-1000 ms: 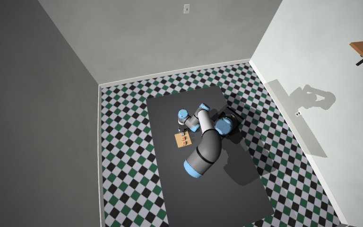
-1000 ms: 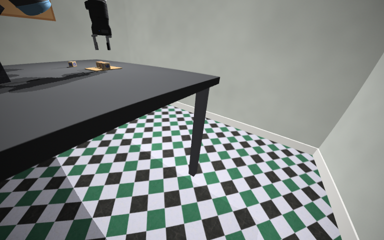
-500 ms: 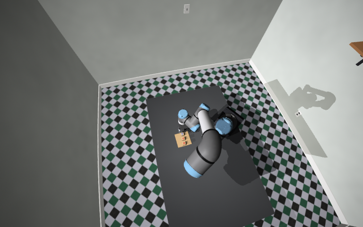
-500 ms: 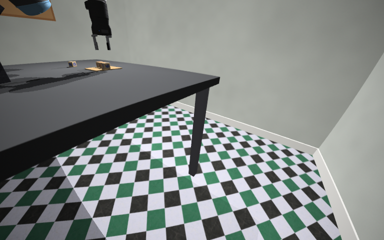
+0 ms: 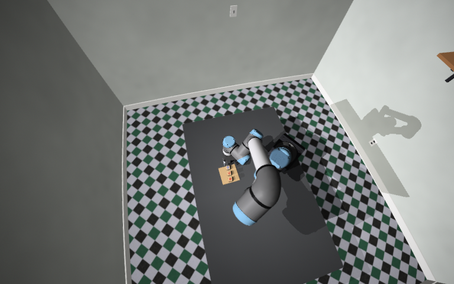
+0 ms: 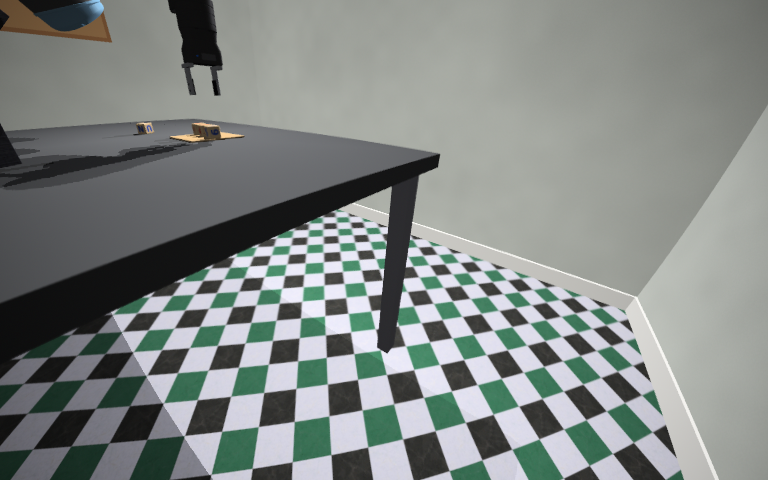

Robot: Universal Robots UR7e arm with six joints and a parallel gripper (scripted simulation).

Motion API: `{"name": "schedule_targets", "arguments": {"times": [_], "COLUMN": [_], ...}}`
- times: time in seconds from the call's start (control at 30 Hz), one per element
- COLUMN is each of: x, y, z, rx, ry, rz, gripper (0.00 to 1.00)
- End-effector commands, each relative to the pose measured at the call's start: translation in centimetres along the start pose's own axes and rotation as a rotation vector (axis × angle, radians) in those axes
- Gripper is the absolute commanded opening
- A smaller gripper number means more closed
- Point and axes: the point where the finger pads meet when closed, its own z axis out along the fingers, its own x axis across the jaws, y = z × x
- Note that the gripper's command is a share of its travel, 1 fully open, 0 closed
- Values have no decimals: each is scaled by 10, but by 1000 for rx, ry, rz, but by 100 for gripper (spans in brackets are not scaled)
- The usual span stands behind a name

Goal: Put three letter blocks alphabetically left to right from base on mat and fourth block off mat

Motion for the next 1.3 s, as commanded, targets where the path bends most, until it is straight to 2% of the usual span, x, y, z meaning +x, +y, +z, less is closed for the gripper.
{"name": "schedule_targets", "arguments": {"times": [0.0,0.73,1.27], "x": [0,0,0], "y": [0,0,0], "z": [-12,-68,-76], "rx": [-1,-1,-1], "ry": [1,1,1], "rz": [-1,-1,-1], "gripper": [100,100,100]}}
